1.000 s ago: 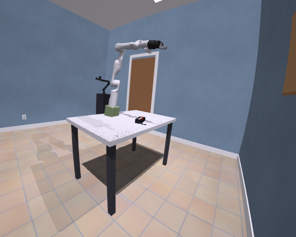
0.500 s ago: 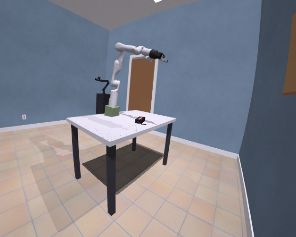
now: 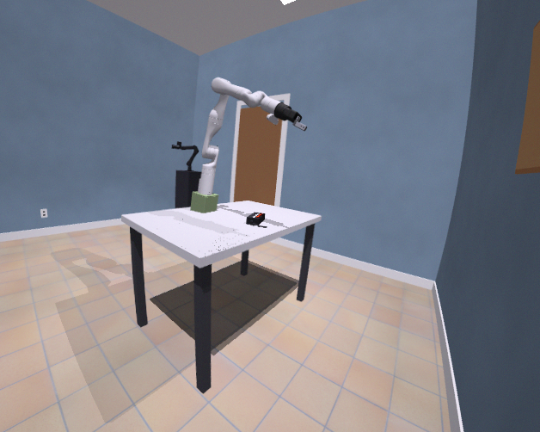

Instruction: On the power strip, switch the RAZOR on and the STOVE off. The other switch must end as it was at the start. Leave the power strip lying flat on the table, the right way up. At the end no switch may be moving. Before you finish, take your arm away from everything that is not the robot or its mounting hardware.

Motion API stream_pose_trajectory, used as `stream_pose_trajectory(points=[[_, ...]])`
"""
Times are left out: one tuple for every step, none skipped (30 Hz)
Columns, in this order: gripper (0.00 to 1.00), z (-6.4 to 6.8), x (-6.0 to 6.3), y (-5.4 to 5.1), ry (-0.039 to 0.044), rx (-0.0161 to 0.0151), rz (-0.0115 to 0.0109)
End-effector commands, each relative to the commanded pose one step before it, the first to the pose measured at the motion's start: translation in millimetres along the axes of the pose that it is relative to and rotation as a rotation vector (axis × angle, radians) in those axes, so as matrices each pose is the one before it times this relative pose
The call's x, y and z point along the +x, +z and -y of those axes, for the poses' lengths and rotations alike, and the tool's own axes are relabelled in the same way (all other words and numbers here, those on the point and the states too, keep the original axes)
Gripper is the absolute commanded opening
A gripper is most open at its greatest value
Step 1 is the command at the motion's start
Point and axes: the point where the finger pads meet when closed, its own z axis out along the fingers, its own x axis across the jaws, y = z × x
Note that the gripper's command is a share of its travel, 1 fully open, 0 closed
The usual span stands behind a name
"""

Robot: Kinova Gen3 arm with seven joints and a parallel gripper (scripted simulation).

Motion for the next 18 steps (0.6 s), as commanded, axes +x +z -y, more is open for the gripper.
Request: stream_pose_trajectory(points=[[0.00,-2.28,4.35,0.09,-0.00262,-0.00273,-0.00513],[0.00,0.00,0.00,0.00,0.00000,0.00000,0.00000],[0.00,0.00,0.00,0.00,0.00000,0.00000,0.00000],[0.00,0.00,0.00,0.00,0.00000,0.00000,0.00000],[0.00,0.00,0.00,0.00,0.00000,0.00000,0.00000],[0.00,0.00,0.00,0.00,0.00000,0.00000,0.00000],[0.00,0.00,0.00,0.00,0.00000,0.00000,0.00000],[0.00,35.19,19.04,11.88,-0.03132,0.05374,-0.03596],[0.00,0.00,0.00,0.00,0.00000,0.00000,0.00000],[0.00,0.00,0.00,0.00,0.00000,0.00000,0.00000],[0.00,0.00,0.00,0.00,0.00000,0.00000,0.00000],[0.00,0.00,0.00,0.00,0.00000,0.00000,0.00000],[0.00,0.00,0.00,0.00,0.00000,0.00000,0.00000],[0.00,0.00,0.00,0.00,0.00000,0.00000,0.00000],[0.00,0.00,0.00,0.00,0.00000,0.00000,0.00000],[0.00,0.00,0.00,0.00,0.00000,0.00000,0.00000],[0.00,0.00,0.00,0.00,0.00000,0.00000,0.00000],[0.00,0.00,0.00,0.00,0.00000,0.00000,0.00000]])
